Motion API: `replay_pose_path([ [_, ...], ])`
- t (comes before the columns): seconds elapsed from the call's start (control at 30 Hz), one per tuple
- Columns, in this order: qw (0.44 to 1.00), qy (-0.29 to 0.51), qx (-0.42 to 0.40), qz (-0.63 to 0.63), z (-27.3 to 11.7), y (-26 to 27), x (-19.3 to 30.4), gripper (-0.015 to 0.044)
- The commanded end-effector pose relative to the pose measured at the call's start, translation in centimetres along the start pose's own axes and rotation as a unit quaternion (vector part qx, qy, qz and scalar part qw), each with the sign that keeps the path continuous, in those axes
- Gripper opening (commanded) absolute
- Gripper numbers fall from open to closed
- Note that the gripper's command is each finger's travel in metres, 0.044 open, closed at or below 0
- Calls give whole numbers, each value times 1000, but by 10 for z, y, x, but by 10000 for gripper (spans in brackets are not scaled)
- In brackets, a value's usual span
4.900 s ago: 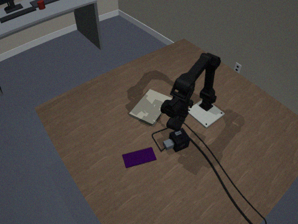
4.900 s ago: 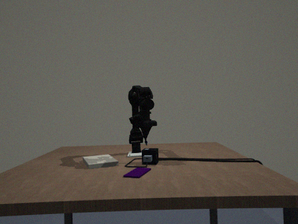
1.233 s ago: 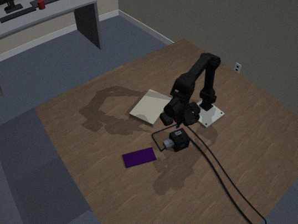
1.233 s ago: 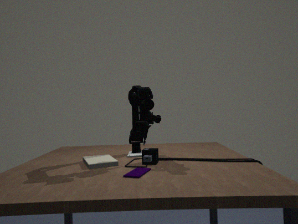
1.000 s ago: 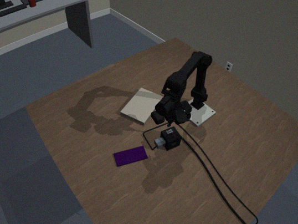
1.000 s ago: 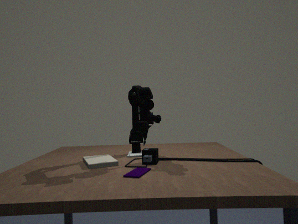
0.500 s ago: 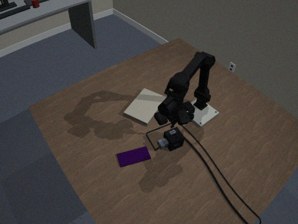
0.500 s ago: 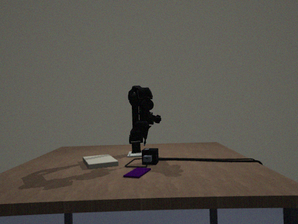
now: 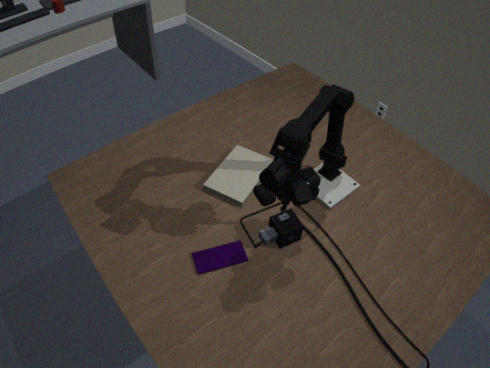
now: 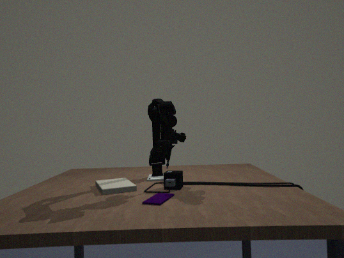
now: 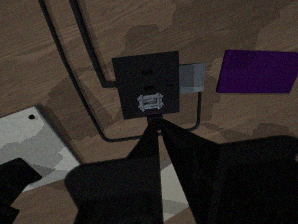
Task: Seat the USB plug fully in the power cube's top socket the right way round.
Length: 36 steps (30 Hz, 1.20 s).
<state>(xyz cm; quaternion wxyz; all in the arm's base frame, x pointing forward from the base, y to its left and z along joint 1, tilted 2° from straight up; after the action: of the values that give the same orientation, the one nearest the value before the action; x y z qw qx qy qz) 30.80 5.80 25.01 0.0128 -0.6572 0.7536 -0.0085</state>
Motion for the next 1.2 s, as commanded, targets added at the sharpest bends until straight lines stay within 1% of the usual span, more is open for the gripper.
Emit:
replay_pose_path([
  [0.0,1000,-4,1,-2,0,0,0,0],
  [1.17,1000,-21,3,-4,5,0,1,0],
])
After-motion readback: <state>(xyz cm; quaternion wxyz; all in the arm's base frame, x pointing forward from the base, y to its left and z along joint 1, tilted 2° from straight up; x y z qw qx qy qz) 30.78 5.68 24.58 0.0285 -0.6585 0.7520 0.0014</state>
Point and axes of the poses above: the point midway between the two fingers, 35 mm back from their tips, its own z axis out along the fingers, its own y axis across the jaws, x = y × z, the point moved 9 cm from there along -z, back along the fingers, and after that the axes turned 8 degrees about -z, right-handed, at the moved point
